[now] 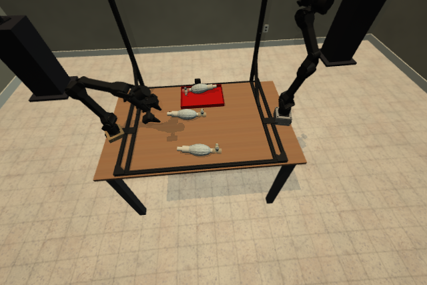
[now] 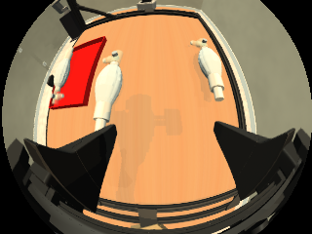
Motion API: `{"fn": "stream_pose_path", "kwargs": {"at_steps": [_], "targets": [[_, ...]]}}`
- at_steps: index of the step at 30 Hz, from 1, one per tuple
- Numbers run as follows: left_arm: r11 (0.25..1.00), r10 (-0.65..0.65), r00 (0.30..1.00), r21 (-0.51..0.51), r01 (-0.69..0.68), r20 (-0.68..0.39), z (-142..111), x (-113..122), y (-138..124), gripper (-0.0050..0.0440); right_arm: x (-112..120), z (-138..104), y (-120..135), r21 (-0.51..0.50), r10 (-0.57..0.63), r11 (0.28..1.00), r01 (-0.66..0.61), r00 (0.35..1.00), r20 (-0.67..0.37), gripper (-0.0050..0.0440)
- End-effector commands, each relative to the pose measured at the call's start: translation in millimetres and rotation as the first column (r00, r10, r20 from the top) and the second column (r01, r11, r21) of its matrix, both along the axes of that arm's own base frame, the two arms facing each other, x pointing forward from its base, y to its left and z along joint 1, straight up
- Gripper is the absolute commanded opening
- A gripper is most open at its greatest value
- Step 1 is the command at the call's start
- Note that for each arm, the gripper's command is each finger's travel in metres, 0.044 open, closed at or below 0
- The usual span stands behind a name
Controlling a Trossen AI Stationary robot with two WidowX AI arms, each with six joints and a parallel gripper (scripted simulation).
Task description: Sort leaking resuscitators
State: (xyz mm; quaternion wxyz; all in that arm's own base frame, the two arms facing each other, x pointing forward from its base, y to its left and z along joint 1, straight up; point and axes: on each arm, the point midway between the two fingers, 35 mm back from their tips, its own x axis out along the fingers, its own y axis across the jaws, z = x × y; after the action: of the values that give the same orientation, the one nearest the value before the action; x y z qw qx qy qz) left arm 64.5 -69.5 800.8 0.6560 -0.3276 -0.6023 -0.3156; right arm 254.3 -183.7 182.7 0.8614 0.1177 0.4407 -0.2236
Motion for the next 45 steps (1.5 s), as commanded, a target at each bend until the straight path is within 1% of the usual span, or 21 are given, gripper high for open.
{"fn": "stream_pose_path", "kwargs": {"at_steps": [1,3,9,10,13,17,20,21,26,27,28,34,37,43,44,45], "targets": [[0.993,-0.041,0.987,0.107,0.058,-0.153,-13,52,-55,0.0440,0,0,0,-0.001,0.002,1.000,-0.002,1.000,0.000,0.0440],[0.985,-0.054,0.973,0.150,0.089,-0.226,-23,77,-81,0.0440,0,0,0,-0.001,0.002,1.000,-0.002,1.000,0.000,0.0440],[0.985,-0.054,0.973,0.150,0.089,-0.226,-23,79,-84,0.0440,0,0,0,-0.001,0.002,1.000,-0.002,1.000,0.000,0.0440],[0.977,-0.050,0.964,0.185,0.101,-0.262,-33,94,-104,0.0440,0,1,0,-0.001,0.000,1.000,0.000,1.000,0.002,0.0440],[0.960,-0.053,0.928,0.238,0.150,-0.369,-52,127,-137,0.0440,0,1,0,-0.001,0.000,1.000,0.000,1.000,0.002,0.0440],[0.932,-0.039,0.861,0.292,0.214,-0.506,-80,162,-173,0.0440,0,1,0,-0.001,0.000,1.000,0.000,1.000,0.002,0.0440],[0.910,-0.015,0.799,0.323,0.260,-0.601,-109,192,-204,0.0440,0,1,0,-0.001,0.000,1.000,0.000,1.000,0.002,0.0440],[0.910,-0.015,0.799,0.323,0.260,-0.601,-113,197,-209,0.0440,0,1,0,-0.001,0.000,1.000,0.000,1.000,0.002,0.0440],[0.910,-0.015,0.799,0.323,0.260,-0.601,-113,197,-209,0.0440,0,1,0,-0.001,0.000,1.000,0.000,1.000,0.002,0.0440],[0.895,0.008,0.774,0.350,0.276,-0.633,-130,209,-226,0.0440,0,0,0,0.002,-0.001,1.000,0.001,1.000,0.001,0.0440],[0.887,0.020,0.750,0.358,0.291,-0.661,-141,217,-235,0.0440,0,0,0,0.002,-0.001,1.000,0.001,1.000,0.001,0.0440],[0.845,0.110,0.584,0.385,0.371,-0.804,-208,263,-278,0.0440,0,0,0,0.002,-0.001,1.000,0.001,1.000,0.001,0.0440],[0.827,0.165,0.491,0.391,0.404,-0.855,-215,264,-276,0.0440,0,0,0,0.002,-0.001,1.000,0.001,1.000,0.001,0.0440],[0.827,0.165,0.491,0.391,0.404,-0.855,-215,263,-276,0.0440,0,0,0,0.002,-0.001,1.000,0.001,1.000,0.001,0.0440],[0.862,0.026,0.629,0.336,0.379,-0.777,-170,235,-250,0.0440,0,0,0,0.001,0.000,1.000,0.000,1.000,0.001,0.0440],[0.856,0.043,0.601,0.339,0.389,-0.798,-181,243,-257,0.0440,0,0,0,0.001,0.000,1.000,0.000,1.000,0.001,0.0440]]}}
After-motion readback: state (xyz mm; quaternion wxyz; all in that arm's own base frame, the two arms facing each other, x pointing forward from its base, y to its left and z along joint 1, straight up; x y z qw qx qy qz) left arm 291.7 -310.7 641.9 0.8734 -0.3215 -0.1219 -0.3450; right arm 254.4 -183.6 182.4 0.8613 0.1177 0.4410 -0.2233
